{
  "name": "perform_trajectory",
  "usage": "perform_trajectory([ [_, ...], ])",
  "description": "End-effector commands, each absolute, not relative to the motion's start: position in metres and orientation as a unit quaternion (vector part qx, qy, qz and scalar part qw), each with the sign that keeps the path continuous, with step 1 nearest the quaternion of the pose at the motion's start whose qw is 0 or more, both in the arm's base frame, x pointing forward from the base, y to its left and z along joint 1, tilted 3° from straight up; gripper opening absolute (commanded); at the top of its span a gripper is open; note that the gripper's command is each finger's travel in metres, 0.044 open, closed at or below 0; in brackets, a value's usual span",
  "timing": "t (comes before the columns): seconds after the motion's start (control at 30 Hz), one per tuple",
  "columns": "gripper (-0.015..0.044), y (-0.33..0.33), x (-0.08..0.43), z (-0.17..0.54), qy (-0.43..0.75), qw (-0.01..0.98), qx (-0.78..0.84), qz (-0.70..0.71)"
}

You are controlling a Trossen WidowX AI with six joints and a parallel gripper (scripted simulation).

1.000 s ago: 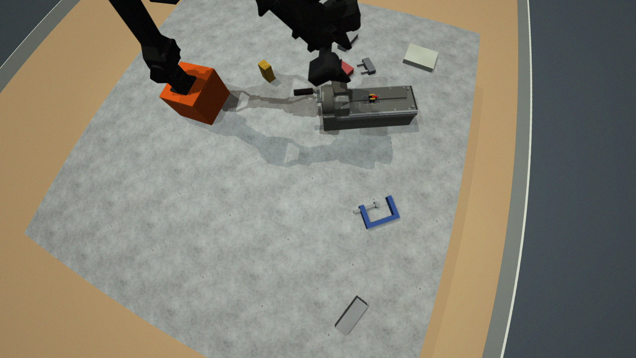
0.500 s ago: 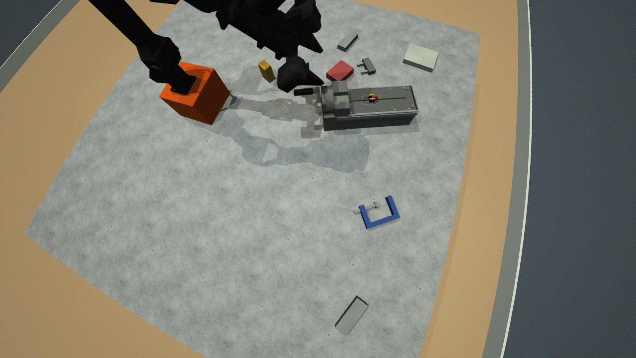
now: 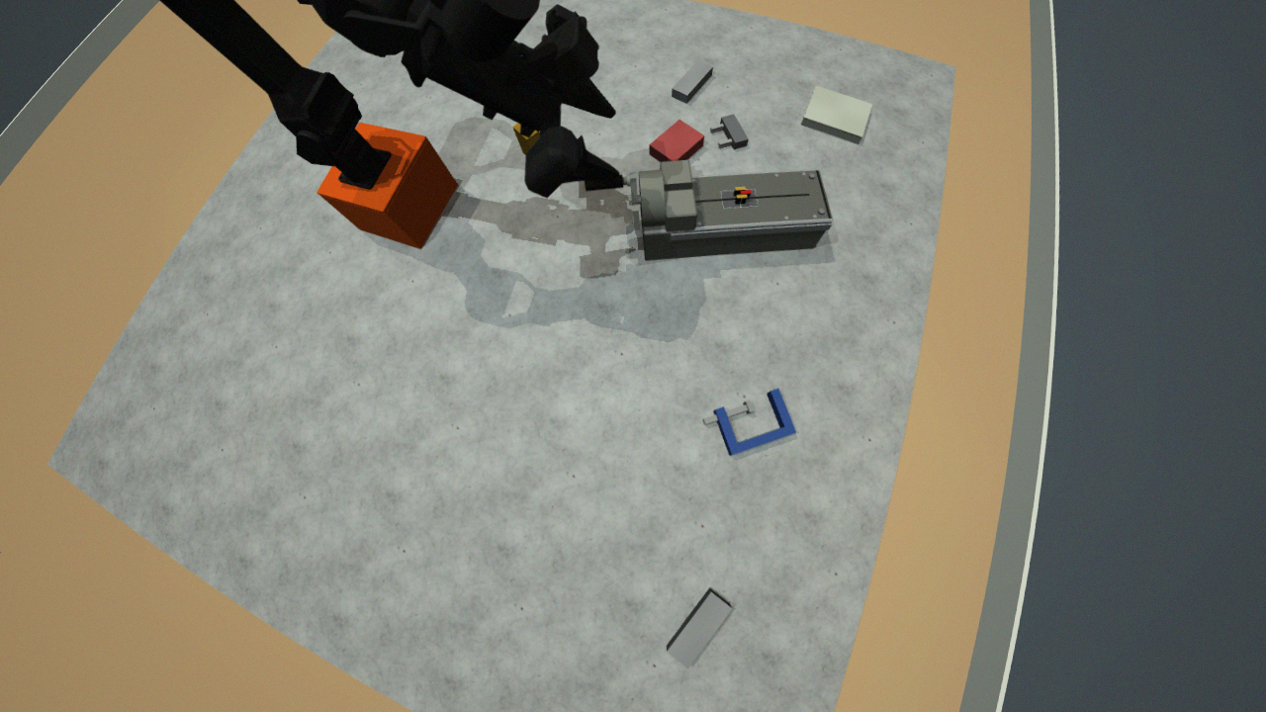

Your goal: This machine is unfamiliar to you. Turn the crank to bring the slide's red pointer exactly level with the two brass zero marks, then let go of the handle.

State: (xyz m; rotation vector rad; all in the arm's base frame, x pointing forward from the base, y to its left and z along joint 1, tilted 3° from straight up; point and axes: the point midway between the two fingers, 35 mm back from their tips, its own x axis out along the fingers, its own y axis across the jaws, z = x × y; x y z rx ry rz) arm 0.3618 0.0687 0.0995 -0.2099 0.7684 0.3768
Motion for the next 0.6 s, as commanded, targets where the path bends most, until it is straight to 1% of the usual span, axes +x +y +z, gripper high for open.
perform_trajectory([
  [0.0, 0.0440, 0.067, 0.359, 0.076, 0.375, 0.902, -0.104, 0.185],
  [0.57, 0.0440, 0.066, 0.361, 0.050, 0.375, 0.902, -0.104, 0.185],
])
